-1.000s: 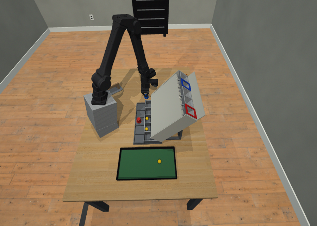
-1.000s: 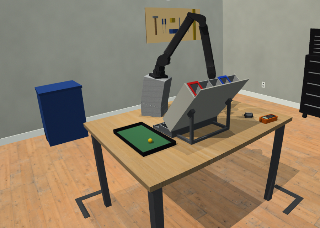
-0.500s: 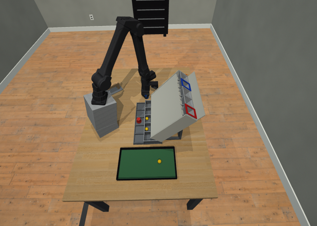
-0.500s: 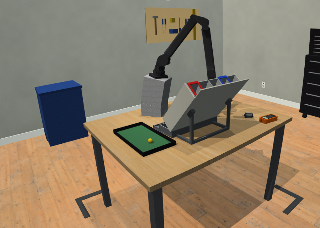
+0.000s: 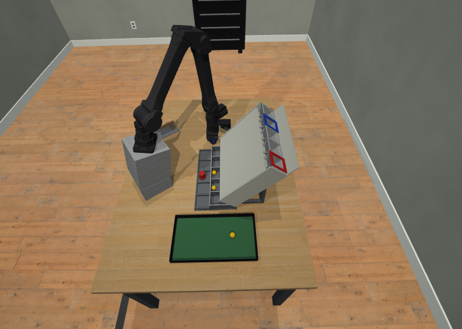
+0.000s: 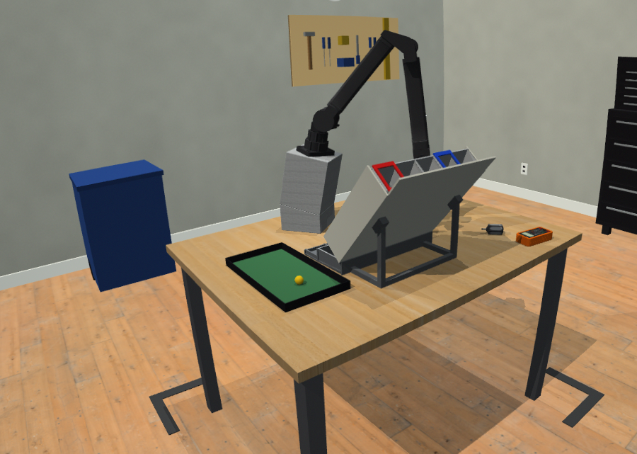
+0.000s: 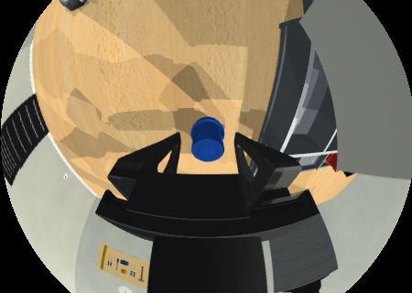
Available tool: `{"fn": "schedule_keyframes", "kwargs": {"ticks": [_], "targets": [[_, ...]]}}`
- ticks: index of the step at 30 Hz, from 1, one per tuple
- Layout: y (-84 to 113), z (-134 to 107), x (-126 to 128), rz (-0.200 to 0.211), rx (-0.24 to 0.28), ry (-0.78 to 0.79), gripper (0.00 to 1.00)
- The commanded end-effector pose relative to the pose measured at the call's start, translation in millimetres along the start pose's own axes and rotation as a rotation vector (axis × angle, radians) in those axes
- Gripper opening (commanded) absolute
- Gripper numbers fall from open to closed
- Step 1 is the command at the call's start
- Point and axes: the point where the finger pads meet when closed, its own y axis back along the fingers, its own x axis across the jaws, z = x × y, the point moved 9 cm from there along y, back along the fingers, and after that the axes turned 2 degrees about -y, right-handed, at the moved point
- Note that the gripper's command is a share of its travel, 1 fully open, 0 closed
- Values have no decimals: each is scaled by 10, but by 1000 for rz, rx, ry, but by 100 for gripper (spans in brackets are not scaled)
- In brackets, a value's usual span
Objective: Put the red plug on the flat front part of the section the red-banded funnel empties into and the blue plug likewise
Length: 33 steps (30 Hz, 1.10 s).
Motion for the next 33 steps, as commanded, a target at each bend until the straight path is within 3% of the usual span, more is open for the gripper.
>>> {"fn": "schedule_keyframes", "kwargs": {"ticks": [1, 26, 27, 33], "targets": [[57, 85, 28, 20, -20, 0, 63], [57, 85, 28, 20, -20, 0, 63], [57, 85, 28, 20, -20, 0, 0], [57, 85, 28, 20, -20, 0, 0]]}}
